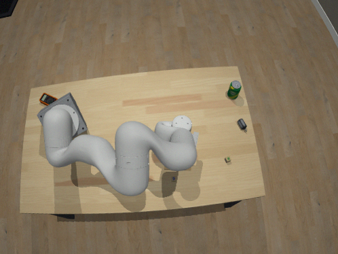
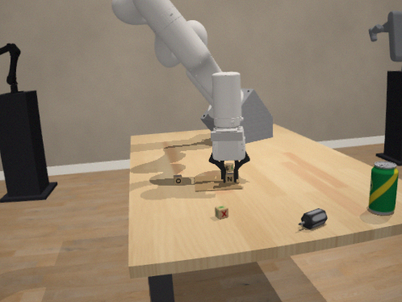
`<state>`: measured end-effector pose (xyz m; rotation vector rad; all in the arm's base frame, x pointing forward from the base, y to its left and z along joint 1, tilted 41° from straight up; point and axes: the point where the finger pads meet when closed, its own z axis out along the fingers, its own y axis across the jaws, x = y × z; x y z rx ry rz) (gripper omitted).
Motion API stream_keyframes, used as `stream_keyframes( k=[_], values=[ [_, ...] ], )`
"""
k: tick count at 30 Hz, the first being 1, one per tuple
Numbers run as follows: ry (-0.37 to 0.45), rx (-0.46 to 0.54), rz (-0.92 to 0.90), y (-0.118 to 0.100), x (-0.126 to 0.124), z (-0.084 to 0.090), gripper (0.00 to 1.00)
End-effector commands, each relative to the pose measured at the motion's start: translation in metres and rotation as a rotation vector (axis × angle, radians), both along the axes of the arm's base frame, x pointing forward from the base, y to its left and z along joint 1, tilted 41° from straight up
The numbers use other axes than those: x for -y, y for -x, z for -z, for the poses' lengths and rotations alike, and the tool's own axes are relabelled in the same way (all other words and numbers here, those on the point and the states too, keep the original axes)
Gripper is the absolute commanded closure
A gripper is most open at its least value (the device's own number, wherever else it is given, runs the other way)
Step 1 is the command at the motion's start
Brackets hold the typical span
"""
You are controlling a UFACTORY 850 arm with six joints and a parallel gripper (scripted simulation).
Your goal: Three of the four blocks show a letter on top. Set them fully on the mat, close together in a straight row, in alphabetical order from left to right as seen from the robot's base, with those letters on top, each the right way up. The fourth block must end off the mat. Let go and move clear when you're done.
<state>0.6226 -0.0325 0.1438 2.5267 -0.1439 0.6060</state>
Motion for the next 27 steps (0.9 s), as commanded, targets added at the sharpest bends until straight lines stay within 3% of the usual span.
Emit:
stream_keyframes(
  k=[1, 10, 14, 18, 27],
  values=[
    [0.000, 0.001, -0.001, -0.0004, -0.0004, -0.0006, 0.77],
    [0.000, 0.001, -0.001, -0.0004, -0.0004, -0.0006, 0.77],
    [0.000, 0.001, -0.001, -0.0004, -0.0004, -0.0006, 0.69],
    [0.000, 0.001, -0.001, -0.0004, -0.0004, -0.0006, 0.69],
    [0.000, 0.001, -0.001, -0.0004, -0.0004, -0.0006, 0.57]
  ],
)
